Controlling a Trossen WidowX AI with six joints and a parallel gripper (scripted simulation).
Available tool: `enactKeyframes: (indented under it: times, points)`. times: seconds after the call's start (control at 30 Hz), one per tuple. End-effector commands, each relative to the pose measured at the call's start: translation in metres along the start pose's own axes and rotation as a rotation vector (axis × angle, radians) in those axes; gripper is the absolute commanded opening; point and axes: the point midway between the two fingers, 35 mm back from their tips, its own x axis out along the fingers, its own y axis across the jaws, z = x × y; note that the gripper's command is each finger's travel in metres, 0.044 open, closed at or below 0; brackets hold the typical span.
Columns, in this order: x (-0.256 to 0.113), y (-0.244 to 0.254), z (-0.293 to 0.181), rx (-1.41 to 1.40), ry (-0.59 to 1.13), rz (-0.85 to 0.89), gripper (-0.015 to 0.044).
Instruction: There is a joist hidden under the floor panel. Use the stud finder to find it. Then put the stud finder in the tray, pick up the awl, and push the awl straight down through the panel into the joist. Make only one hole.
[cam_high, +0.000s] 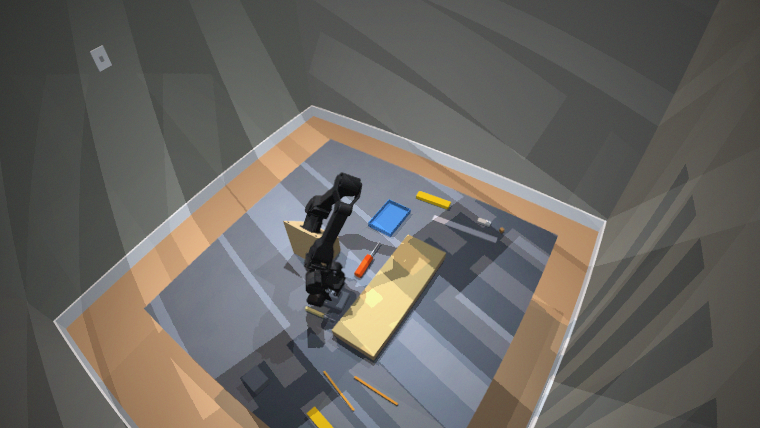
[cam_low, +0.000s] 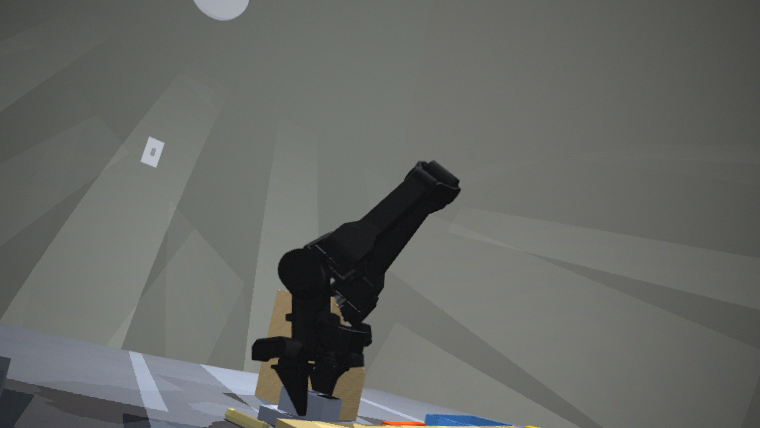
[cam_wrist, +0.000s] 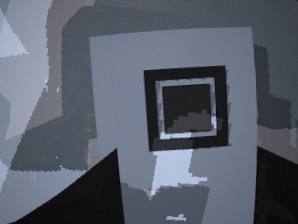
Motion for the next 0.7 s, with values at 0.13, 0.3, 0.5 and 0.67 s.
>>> enactKeyframes:
  times: [0.13, 0.3, 0.5, 0.67]
  points:
    - [-0.039, -0.008, 0.016, -0.012, -0.005, -0.02, 0.0]
    - [-0.068, -0.007, 0.023, -0.012, -0.004, -0.02, 0.0]
    - [-0.095, -0.002, 0.028, -0.013, -0.005, -0.016, 0.0]
    - [-0.095, -0.004, 0.029, -0.011, -0.004, -0.017, 0.0]
